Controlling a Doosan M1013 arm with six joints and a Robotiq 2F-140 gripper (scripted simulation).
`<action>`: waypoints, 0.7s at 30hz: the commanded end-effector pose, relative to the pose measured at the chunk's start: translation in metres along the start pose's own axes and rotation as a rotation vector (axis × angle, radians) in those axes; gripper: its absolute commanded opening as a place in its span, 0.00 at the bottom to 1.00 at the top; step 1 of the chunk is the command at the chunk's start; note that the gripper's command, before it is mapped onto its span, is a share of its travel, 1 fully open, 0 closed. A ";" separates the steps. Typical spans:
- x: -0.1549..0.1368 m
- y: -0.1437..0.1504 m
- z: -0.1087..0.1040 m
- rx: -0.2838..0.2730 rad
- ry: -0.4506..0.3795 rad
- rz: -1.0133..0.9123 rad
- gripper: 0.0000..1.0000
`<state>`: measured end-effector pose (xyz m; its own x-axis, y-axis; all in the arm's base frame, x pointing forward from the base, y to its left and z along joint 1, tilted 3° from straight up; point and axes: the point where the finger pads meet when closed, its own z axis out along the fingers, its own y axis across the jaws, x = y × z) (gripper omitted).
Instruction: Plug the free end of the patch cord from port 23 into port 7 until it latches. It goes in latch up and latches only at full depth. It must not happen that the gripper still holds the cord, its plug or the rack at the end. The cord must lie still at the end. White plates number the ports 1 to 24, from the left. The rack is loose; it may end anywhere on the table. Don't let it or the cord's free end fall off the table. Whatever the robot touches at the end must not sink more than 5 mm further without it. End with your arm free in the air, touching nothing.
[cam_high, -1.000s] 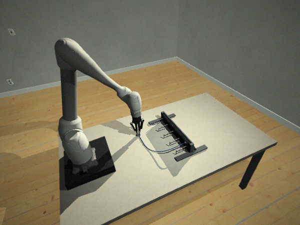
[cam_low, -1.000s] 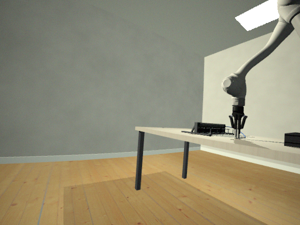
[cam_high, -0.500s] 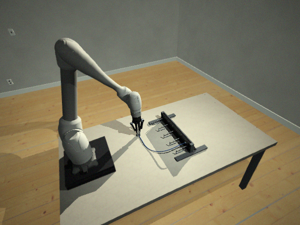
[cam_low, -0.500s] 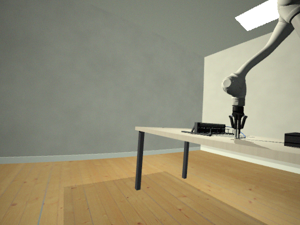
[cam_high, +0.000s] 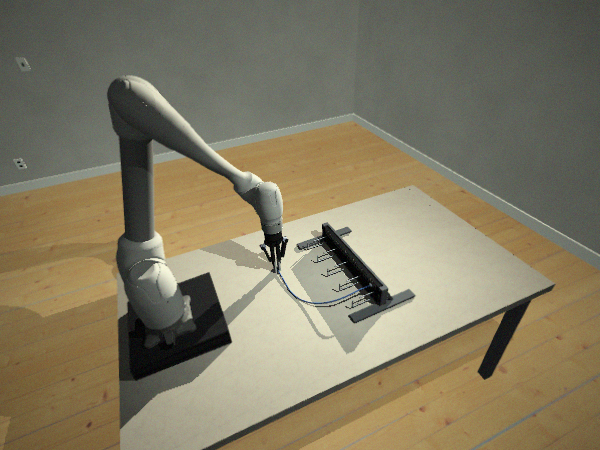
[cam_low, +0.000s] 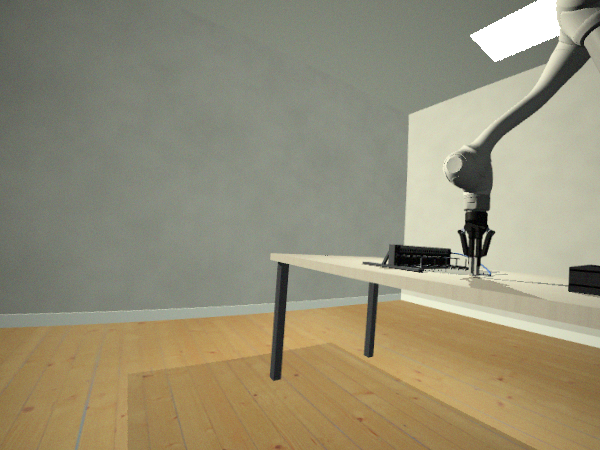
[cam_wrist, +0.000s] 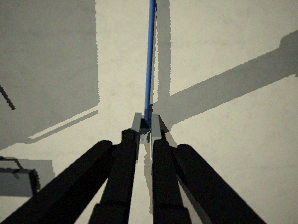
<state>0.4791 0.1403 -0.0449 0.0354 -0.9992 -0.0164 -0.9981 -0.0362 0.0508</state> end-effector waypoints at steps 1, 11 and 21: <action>0.000 0.000 -0.002 0.000 0.000 0.000 0.00; 0.000 0.000 -0.014 0.000 0.000 0.000 0.00; 0.000 0.000 -0.028 0.000 0.000 0.000 0.00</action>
<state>0.4805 0.1399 -0.0187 0.0354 -0.9992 -0.0163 -0.9981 -0.0362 0.0508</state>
